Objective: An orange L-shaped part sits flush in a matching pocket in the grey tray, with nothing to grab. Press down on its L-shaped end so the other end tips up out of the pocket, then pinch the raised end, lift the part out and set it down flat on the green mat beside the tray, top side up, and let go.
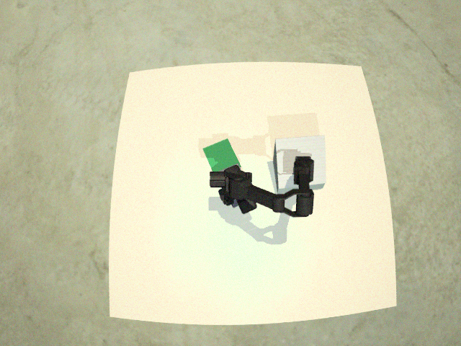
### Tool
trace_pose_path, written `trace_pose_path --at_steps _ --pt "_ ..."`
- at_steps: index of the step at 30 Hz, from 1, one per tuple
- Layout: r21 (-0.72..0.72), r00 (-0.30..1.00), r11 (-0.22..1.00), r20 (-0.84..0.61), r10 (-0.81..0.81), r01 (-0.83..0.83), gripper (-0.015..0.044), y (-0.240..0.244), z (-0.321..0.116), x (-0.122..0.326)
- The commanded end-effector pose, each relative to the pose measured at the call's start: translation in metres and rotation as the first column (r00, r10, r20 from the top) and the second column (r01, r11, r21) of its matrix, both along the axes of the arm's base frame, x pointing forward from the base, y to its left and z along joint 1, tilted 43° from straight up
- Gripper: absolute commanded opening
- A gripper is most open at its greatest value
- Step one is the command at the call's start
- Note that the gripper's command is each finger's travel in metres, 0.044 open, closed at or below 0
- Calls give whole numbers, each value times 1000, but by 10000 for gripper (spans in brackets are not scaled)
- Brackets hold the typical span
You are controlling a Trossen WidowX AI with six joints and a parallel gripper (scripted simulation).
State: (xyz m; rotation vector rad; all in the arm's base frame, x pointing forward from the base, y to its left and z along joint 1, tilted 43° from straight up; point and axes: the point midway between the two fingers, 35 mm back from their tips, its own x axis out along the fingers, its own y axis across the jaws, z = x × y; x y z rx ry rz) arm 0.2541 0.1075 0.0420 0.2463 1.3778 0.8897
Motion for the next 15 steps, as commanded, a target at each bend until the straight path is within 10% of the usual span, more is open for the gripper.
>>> trace_pose_path --at_steps 1,15 --pt "6 1000 1000 3 -9 8 180 4 -4 0" --pt "6 1000 1000 3 -9 9 180 16 -18 -1"
